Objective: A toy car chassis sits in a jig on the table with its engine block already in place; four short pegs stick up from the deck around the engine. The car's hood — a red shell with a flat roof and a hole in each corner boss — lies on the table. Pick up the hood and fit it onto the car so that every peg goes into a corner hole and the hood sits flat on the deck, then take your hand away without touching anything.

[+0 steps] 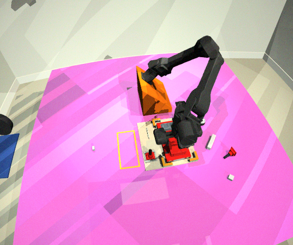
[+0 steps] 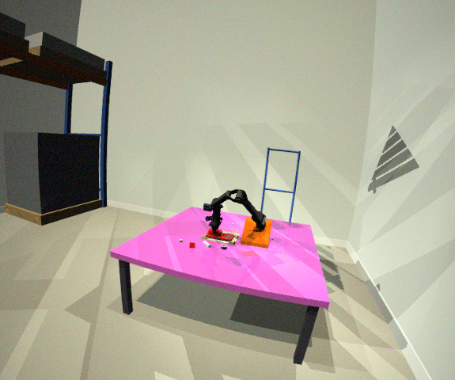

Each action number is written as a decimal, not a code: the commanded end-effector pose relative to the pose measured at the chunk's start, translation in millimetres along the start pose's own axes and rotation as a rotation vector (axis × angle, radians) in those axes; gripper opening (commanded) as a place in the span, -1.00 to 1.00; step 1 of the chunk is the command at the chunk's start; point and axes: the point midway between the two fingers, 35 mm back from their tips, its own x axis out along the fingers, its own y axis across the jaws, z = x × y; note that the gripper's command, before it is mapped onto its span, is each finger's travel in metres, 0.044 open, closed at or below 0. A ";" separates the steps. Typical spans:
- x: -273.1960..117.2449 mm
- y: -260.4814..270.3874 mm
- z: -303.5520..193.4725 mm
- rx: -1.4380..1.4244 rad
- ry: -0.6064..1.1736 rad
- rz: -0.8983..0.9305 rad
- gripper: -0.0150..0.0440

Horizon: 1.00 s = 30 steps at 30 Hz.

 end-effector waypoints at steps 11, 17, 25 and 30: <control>1.8 -0.2 0.0 0.002 -0.001 0.000 -0.40; 1.8 -0.2 0.0 0.002 -0.001 0.000 0.13; 1.8 -0.2 0.0 0.002 -0.001 0.000 0.84; -0.1 -0.3 0.2 0.002 -0.001 0.000 1.00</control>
